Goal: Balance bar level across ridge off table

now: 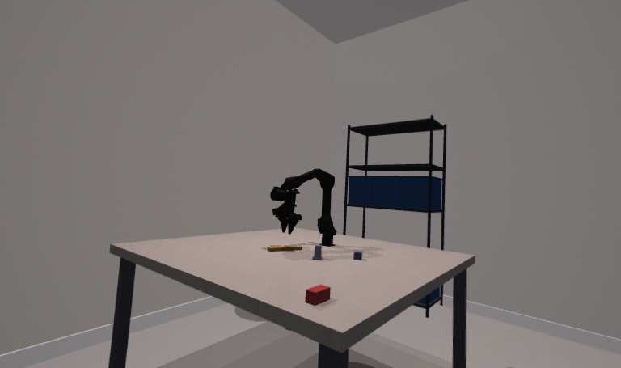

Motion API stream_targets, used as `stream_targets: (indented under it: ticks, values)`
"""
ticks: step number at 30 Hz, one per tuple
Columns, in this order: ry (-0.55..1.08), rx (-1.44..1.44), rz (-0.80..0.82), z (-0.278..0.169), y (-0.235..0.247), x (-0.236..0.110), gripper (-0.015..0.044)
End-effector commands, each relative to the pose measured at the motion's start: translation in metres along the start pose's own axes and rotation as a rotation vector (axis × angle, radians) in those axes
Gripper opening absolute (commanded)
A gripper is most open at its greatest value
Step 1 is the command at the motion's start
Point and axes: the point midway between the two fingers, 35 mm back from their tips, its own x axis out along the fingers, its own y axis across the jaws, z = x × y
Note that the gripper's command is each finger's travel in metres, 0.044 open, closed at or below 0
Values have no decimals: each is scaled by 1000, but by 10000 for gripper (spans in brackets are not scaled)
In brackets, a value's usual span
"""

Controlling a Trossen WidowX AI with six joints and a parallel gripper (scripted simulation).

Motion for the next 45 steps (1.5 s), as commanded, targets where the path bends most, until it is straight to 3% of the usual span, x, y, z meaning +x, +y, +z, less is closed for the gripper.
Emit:
stream_targets:
  ticks: [1, 8, 16, 45]
  values:
    - [61, 26, -20, -18, 13, 2, 315]
    - [63, 27, -21, -19, 14, 6, 315]
    - [64, 27, -21, -22, 13, 46, 315]
    - [64, 27, -21, -24, 12, 73, 315]
